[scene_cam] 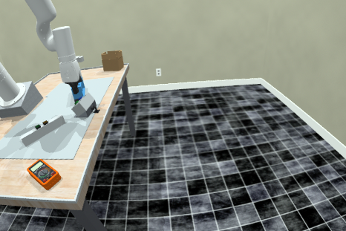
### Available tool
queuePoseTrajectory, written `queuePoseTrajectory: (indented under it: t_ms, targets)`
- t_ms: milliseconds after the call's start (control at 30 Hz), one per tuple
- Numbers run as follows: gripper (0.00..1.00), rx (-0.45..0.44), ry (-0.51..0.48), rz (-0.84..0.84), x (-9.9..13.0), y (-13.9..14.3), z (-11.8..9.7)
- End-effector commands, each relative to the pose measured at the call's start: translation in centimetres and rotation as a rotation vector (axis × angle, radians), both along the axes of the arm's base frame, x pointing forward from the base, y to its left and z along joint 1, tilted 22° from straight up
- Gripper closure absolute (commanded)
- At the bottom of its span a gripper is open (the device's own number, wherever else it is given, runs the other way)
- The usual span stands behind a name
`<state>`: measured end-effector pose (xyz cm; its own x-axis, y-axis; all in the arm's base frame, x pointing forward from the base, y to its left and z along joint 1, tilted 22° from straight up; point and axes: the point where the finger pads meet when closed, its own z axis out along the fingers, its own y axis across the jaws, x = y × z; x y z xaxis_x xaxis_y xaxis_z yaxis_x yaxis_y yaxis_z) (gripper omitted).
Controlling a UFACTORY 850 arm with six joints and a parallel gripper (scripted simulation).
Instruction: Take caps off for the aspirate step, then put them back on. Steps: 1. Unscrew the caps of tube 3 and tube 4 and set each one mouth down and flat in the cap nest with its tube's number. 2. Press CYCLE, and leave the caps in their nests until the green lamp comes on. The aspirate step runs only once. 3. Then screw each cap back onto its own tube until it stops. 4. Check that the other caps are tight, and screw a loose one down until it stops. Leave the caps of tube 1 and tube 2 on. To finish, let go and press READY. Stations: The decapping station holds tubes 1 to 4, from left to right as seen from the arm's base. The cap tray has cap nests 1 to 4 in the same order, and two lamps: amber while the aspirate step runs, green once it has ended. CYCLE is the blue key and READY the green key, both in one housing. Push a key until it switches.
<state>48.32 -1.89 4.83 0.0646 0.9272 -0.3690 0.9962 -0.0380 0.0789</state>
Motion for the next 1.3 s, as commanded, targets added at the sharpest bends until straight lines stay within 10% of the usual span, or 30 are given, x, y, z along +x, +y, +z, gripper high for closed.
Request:
queuePoseTrajectory:
  t_ms: [0,1267]
  targets:
    - [1.0,-0.001,0.002,-0.002,0.9,0.7,-0.5]
    - [1.0,-0.001,0.002,-0.002,1.0,-0.1,-2.4]
